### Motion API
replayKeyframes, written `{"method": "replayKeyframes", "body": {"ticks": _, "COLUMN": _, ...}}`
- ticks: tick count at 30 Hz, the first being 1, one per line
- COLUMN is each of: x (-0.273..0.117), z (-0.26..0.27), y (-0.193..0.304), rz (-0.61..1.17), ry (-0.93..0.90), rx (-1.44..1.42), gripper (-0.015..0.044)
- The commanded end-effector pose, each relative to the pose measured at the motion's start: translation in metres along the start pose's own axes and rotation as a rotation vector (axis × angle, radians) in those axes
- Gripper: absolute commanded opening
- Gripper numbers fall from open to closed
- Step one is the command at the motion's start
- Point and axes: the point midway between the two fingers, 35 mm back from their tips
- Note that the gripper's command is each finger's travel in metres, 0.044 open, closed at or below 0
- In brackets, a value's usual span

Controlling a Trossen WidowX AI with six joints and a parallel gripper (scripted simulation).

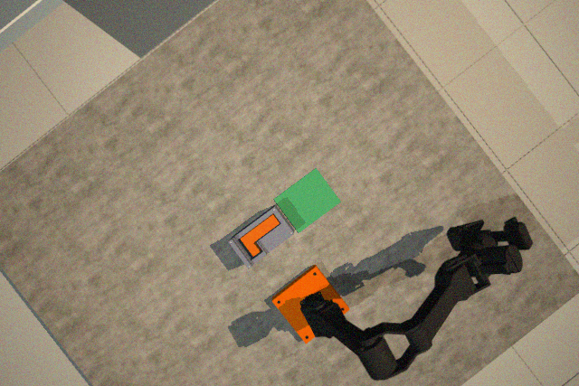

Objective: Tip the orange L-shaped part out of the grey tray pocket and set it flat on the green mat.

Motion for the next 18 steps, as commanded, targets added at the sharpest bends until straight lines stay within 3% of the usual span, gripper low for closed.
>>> {"method": "replayKeyframes", "body": {"ticks": 1, "x": 0.0, "z": -0.002, "y": 0.004, "rz": 0.005, "ry": 0.005, "rx": -0.01, "gripper": 0.0374}}
{"method": "replayKeyframes", "body": {"ticks": 8, "x": -0.012, "z": -0.031, "y": 0.066, "rz": 0.092, "ry": 0.081, "rx": -0.194, "gripper": 0.019}}
{"method": "replayKeyframes", "body": {"ticks": 18, "x": -0.091, "z": -0.146, "y": 0.216, "rz": 0.404, "ry": 0.308, "rx": -0.77, "gripper": 0.018}}
Point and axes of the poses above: the point midway between the two fingers, 35 mm back from their tips, its own x axis out along the fingers, its own z axis across the jaws, y = z × x, and after that the axes turned 11 degrees about x, right-handed
